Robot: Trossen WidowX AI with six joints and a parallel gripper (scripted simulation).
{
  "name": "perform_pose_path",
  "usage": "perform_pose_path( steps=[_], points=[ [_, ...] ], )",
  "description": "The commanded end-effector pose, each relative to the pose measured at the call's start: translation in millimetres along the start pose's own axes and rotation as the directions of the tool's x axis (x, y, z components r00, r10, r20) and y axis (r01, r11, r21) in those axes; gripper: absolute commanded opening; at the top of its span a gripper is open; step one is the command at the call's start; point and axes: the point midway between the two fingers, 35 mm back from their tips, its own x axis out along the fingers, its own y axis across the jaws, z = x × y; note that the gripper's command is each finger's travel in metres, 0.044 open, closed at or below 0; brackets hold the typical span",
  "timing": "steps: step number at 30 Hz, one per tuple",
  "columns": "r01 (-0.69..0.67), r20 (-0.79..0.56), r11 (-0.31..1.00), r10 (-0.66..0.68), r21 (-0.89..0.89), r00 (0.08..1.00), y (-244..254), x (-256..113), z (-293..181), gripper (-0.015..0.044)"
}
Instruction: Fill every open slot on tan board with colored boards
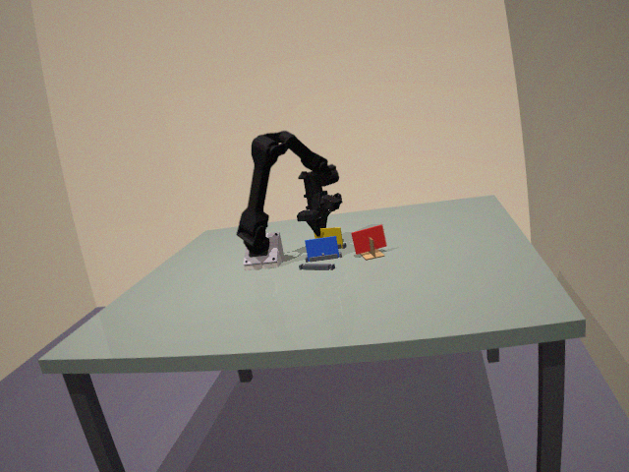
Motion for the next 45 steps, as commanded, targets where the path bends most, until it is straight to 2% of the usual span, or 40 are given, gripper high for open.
perform_pose_path(
  steps=[1,15,21,25,45],
  points=[
    [0.004,0.003,1.000,-0.004,-0.005,1.000,-0.8,5.9,-0.2,0.0185],
    [0.005,0.003,1.000,-0.005,-0.005,1.000,-1.1,24.7,0.3,0.0185],
    [0.005,0.003,1.000,-0.005,-0.005,1.000,-1.1,24.7,0.3,0.0028],
    [0.005,0.003,1.000,-0.005,-0.005,1.000,-1.1,24.7,0.3,0.0001],
    [0.004,0.003,1.000,-0.004,-0.005,1.000,-0.7,0.5,0.2,0.0000]
  ],
)
